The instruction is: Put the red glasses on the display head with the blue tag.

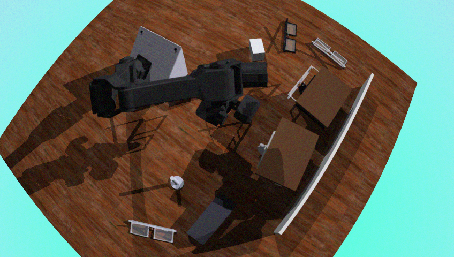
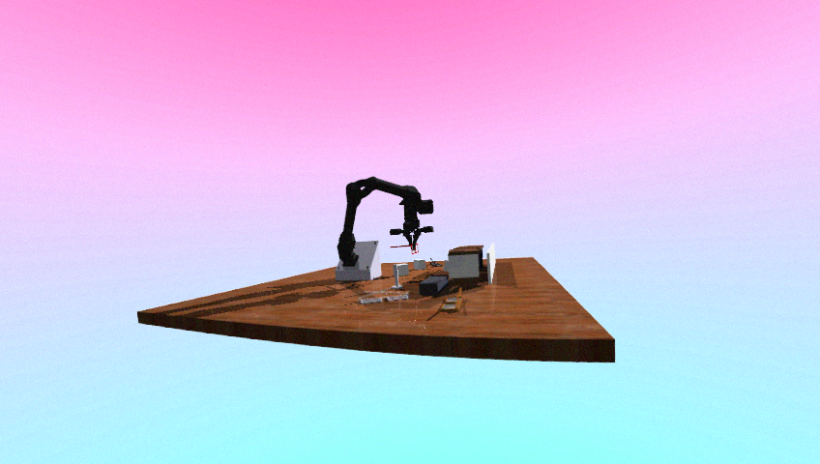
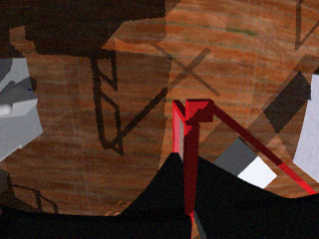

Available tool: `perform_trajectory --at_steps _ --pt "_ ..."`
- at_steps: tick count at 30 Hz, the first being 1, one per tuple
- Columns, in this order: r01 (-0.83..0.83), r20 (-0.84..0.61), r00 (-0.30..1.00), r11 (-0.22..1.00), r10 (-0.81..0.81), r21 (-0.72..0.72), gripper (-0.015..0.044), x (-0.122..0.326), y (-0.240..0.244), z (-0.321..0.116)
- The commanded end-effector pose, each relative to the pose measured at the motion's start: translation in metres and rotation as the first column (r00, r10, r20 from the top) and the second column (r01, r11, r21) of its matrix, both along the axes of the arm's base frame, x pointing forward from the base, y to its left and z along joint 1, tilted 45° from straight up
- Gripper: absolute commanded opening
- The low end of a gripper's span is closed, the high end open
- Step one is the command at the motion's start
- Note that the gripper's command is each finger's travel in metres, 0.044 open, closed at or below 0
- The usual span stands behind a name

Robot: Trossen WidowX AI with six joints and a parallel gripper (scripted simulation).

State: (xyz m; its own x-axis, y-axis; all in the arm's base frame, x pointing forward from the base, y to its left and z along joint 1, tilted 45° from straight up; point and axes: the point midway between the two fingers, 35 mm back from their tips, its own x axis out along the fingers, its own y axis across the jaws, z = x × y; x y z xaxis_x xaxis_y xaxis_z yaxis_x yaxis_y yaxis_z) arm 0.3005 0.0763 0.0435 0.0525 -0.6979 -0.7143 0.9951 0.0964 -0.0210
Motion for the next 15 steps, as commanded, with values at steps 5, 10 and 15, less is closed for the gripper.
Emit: perform_trajectory --at_steps 5,10,15 --pt "0.192 0.181 0.963 0.98 -0.2 0.061 0.0 0.011 -0.033 0.038" --pt "0.328 0.309 0.885 0.937 -0.349 0.12 0.0 0.015 -0.062 0.065" --pt "0.448 0.423 0.766 0.873 -0.485 0.19 0.0 0.013 -0.091 0.093"
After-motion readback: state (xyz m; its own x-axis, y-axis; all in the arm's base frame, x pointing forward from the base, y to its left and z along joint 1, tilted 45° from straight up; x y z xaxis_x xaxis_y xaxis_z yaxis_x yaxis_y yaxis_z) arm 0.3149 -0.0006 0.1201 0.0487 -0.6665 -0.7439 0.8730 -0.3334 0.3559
